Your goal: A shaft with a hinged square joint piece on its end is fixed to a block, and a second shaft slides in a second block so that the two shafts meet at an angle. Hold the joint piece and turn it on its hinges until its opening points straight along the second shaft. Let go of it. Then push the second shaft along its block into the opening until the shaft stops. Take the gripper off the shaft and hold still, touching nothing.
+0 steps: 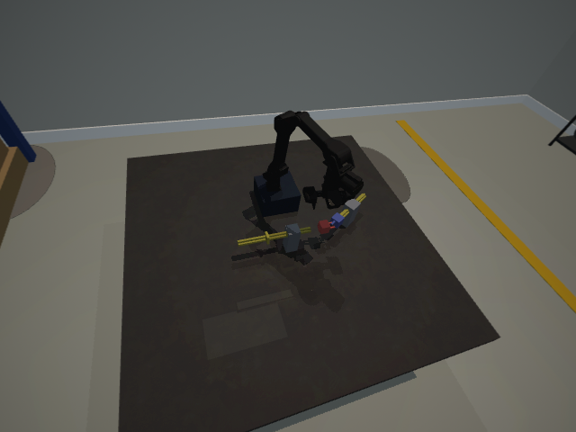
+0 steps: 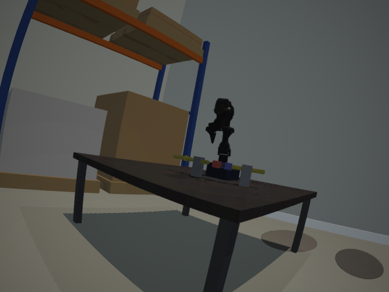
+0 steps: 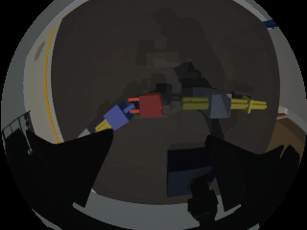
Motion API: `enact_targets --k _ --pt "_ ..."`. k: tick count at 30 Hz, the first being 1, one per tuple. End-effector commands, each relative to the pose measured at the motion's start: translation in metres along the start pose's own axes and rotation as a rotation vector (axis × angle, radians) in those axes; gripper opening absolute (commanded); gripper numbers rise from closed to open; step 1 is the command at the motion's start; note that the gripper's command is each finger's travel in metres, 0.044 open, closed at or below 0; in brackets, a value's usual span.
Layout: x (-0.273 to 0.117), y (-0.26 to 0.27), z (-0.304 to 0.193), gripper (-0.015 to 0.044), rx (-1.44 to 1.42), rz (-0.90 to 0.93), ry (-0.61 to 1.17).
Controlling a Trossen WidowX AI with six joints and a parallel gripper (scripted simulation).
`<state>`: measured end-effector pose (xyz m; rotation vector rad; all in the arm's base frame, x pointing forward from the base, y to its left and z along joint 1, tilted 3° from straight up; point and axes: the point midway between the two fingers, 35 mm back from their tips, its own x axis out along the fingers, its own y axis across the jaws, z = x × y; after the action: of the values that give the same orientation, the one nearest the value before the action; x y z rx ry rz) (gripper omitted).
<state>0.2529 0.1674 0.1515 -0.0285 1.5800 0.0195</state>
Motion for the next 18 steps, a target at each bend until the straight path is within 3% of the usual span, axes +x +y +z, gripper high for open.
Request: enact_targets --k 1,18 --pt "0.005 -0.008 0.002 0.044 0.123 0.037 0.025" --pt "0.028 -0.04 0.01 0.044 0.675 0.178 0.148"
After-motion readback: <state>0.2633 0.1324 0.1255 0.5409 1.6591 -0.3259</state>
